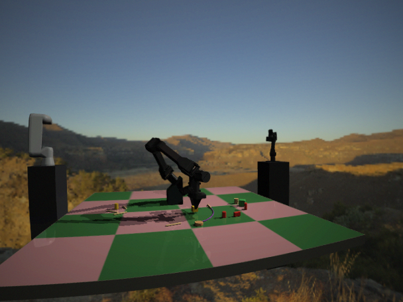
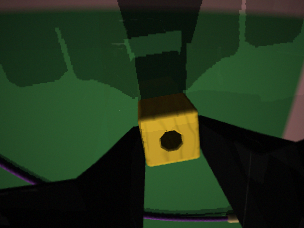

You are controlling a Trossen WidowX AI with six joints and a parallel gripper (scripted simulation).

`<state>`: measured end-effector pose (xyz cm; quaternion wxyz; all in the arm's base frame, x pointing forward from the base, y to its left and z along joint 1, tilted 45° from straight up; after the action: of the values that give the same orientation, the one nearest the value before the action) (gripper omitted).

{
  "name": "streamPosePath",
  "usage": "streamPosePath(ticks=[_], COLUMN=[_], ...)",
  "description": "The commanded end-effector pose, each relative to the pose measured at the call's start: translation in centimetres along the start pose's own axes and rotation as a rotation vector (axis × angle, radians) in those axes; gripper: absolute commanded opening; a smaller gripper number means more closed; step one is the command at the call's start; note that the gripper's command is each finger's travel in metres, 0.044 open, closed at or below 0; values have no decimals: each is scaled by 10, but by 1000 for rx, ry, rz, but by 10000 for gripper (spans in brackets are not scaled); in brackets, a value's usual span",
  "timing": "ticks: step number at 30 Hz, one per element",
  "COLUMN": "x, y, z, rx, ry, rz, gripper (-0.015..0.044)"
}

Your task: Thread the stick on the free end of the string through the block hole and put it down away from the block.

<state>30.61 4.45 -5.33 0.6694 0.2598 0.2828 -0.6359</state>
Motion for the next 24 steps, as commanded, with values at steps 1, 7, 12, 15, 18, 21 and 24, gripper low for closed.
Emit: streamPosePath(ticks=[1,7,12,15,18,21,24], x=[-4,-5,-1,1,3,4,6], y=[0,0,2,2,3,4,5], z=[0,1,11,18,25,32,38], rx=[2,2,1,1,1,1,1], ry=[5,21,108,169,226,283,335], rz=[1,-5,-31,-42,-47,-48,-45], gripper=[0,0,0,0,0,0,0])
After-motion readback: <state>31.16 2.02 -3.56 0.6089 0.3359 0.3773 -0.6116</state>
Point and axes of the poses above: the point midway between the two fingers, 35 mm back from their tips, its own x axis out along the fingers, its own y axis across the jaws, z = x × y, the point moved 6 cm from there along -x, back along the fingers, and after that the axes turned 7 degrees about x, right-handed, at the moved point
